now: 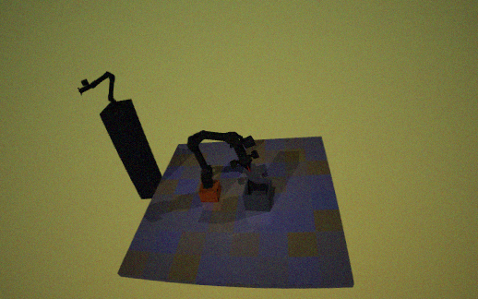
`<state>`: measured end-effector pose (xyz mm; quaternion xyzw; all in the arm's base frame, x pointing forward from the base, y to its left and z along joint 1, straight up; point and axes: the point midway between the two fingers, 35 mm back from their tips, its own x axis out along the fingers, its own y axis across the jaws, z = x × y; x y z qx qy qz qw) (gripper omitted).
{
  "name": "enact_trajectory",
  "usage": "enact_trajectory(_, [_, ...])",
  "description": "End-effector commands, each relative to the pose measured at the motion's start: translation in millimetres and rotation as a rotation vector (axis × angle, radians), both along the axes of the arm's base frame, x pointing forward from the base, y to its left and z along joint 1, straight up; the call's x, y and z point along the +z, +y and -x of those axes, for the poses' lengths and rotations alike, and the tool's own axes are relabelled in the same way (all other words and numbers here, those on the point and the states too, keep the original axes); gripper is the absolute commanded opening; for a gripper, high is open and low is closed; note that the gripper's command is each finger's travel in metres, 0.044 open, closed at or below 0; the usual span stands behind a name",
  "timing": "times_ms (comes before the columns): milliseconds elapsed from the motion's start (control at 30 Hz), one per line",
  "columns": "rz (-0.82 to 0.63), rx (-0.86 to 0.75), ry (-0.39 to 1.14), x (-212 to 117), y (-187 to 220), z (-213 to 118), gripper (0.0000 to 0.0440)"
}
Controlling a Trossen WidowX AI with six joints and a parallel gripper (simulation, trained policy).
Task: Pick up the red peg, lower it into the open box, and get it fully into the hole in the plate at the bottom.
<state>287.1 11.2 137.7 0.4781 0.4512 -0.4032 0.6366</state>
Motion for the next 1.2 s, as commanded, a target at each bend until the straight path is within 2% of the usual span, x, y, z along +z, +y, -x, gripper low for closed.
enact_trajectory(0, [0.016,-0.009,0.015,-0.8,-12.6,-2.4,0.0000])
enact_trajectory(733, [0.023,-0.030,0.081,-14.7,-64.4,-15.9,0.0000])
enact_trajectory(1167, [0.019,-0.036,0.116,-41.1,-90.0,-22.9,0.0000])
